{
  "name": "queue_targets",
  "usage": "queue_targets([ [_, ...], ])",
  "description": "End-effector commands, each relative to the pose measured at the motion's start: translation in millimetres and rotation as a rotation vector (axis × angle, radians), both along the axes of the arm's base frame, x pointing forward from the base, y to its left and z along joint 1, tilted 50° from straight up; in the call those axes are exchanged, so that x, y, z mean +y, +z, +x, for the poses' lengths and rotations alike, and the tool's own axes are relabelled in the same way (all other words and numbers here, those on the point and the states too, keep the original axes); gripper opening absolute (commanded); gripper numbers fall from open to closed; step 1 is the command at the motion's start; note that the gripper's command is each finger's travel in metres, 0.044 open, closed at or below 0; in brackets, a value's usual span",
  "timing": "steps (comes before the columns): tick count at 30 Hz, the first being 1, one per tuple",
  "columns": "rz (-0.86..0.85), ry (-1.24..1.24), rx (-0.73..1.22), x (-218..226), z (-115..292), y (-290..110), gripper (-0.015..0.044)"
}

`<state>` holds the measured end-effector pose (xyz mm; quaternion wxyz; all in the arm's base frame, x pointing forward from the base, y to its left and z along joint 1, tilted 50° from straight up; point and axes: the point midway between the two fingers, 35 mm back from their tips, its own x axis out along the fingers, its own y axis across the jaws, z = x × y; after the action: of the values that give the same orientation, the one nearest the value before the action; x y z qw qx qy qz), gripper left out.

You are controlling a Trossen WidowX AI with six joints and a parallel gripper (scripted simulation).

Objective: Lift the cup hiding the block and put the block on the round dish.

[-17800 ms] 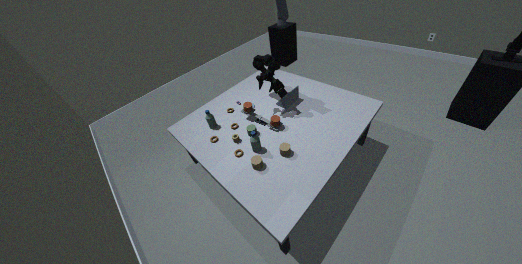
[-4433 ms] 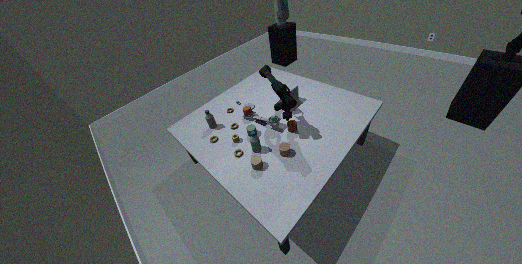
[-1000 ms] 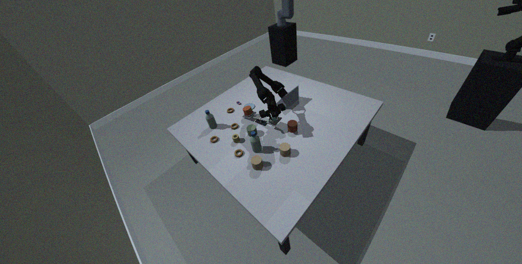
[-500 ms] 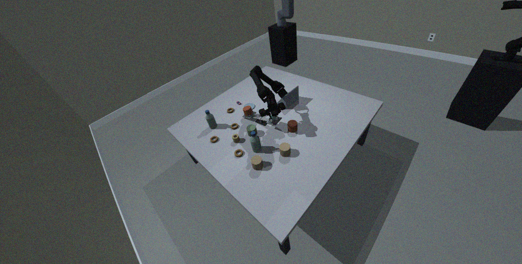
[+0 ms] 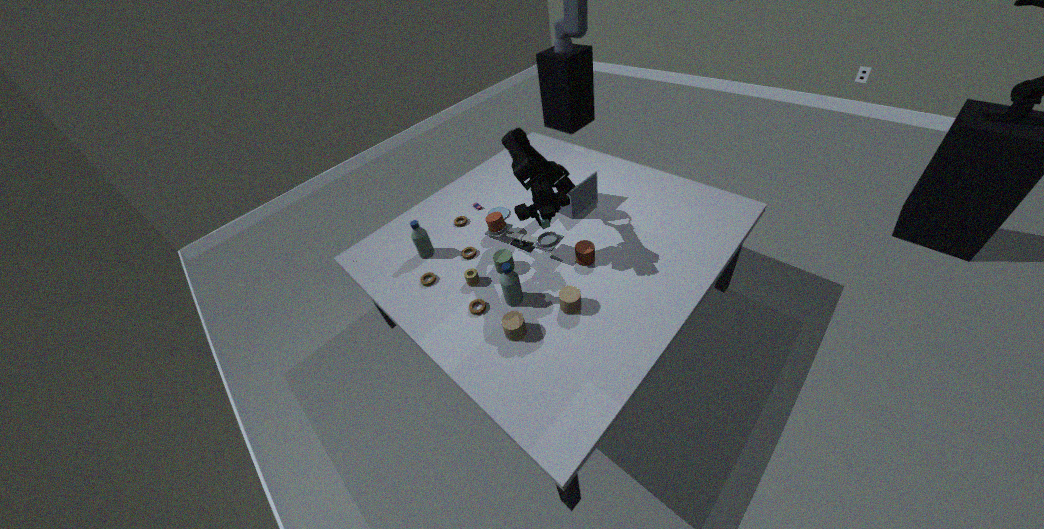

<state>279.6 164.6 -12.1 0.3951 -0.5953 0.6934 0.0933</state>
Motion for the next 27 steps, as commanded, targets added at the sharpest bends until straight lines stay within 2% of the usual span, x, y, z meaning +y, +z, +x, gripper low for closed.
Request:
queue_targets([
  [1, 0.006, 0.0, 0.003, 15.1, -2.2, 12.9, 0.0],
  [9, 0.017, 0.002, 0.009, 9.7, 2.0, 19.4, 0.0],
  [27, 0.089, 0.012, 0.009, -47.5, 29.4, 69.9, 0.0],
])
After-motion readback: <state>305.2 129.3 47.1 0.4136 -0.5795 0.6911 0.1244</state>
